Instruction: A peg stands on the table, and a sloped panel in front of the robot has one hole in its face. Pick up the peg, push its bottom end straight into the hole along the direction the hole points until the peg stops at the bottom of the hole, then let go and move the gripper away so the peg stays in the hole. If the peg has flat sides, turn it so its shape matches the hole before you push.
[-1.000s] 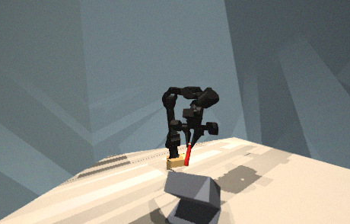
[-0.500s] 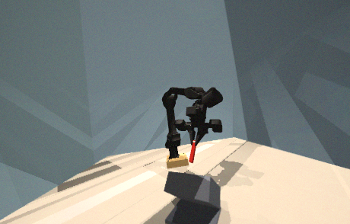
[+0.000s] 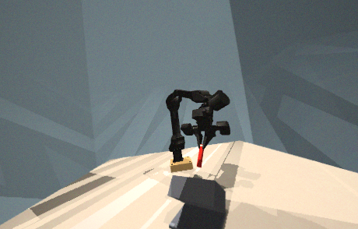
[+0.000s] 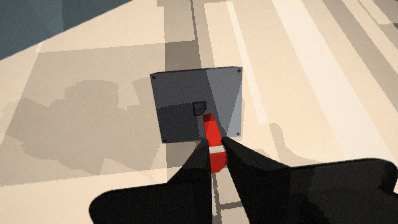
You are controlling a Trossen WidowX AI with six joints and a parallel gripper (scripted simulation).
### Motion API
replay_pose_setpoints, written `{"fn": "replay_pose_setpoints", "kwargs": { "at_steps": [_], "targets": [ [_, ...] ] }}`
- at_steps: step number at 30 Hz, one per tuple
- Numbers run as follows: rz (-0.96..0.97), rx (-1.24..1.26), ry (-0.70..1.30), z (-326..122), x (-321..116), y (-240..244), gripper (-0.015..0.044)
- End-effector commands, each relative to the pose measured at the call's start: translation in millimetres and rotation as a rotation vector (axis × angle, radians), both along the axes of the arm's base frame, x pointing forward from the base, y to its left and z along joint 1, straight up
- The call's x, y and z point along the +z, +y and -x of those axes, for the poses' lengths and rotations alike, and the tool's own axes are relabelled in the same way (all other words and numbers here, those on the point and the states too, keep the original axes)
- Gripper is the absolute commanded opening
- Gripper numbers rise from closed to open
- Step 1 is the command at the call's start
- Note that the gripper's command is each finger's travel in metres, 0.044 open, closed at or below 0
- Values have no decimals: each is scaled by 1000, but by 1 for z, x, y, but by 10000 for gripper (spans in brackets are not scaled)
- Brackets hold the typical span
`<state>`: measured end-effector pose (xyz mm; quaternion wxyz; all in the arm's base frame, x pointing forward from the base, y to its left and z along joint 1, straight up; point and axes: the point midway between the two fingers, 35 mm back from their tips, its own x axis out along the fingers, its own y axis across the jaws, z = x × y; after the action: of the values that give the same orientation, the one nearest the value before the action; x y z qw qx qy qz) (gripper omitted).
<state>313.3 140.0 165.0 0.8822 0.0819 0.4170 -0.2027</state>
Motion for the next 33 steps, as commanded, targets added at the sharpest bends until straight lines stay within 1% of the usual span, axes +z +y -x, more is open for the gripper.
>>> {"fn": "replay_pose_setpoints", "kwargs": {
  "at_steps": [1,14,33],
  "targets": [
    [-4,-10,-15,-3,-4,0,0],
    [-42,-25,-22,-12,-13,0,0],
    [-43,-25,-26,-25,-30,-6,0]
  ]
}}
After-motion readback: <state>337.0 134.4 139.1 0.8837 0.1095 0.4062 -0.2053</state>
